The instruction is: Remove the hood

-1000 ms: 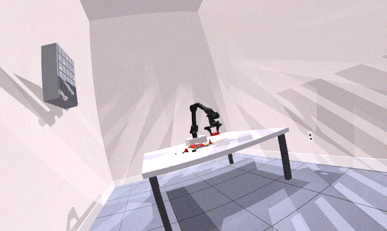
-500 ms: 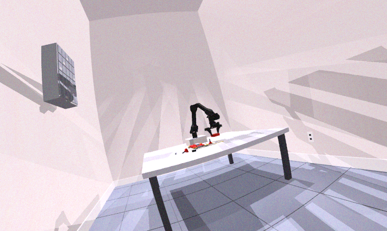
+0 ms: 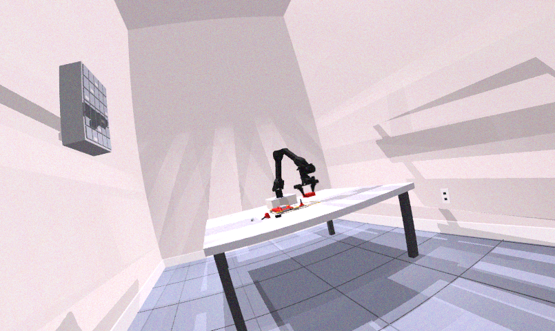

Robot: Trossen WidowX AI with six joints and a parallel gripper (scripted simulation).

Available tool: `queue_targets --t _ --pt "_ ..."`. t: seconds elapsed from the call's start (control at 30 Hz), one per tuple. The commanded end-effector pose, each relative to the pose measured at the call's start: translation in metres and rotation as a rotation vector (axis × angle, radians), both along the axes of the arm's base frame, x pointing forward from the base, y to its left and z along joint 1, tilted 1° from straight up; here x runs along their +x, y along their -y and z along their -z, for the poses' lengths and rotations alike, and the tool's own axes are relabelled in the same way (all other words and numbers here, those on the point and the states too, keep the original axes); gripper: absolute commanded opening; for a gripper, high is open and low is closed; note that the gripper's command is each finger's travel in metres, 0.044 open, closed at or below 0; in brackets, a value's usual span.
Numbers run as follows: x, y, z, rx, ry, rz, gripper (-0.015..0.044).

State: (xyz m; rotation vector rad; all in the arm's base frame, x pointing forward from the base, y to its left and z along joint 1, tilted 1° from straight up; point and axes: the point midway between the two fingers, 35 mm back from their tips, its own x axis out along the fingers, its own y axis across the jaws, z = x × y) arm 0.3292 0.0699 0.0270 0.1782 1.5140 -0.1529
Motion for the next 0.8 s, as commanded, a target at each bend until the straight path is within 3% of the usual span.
queue_targets --t 0.0,0.77 --pt "-0.001 0.001 0.006 -0.004 -0.008 0.006 0.0" --pt "-0.002 0.001 0.024 -0.004 -0.008 0.006 0.0"
